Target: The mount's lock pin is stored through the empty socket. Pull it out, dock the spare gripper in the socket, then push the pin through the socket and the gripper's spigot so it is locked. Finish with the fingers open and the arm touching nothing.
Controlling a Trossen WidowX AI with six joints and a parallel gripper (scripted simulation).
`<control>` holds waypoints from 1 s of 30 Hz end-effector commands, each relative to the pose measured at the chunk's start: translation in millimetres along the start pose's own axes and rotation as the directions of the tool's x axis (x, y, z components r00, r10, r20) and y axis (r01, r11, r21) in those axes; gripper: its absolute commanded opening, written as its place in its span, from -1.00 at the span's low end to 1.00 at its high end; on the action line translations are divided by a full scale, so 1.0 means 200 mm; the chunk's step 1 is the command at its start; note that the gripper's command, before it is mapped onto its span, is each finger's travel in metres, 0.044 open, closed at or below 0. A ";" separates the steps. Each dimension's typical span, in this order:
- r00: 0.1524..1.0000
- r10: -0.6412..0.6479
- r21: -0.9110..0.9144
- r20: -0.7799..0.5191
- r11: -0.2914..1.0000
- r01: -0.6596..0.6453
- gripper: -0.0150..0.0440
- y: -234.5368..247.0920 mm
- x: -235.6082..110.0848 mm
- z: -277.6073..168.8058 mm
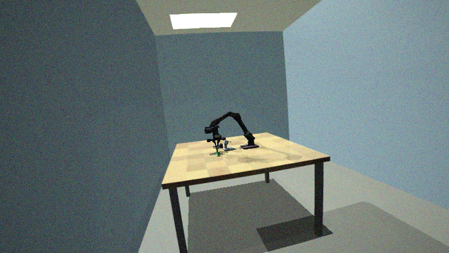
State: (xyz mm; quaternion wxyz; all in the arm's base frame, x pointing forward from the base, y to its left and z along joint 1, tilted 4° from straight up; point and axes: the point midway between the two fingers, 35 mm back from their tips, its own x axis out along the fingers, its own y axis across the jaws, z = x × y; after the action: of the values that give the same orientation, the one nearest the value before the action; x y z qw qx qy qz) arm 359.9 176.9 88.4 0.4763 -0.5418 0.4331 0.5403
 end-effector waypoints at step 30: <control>1.000 -0.005 -0.005 0.001 1.000 0.005 -0.49 0.01 0.19 -0.02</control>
State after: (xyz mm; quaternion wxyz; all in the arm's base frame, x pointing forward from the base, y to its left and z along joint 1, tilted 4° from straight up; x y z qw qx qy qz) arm 360.8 175.0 55.1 0.4793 -0.5442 0.4286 0.5390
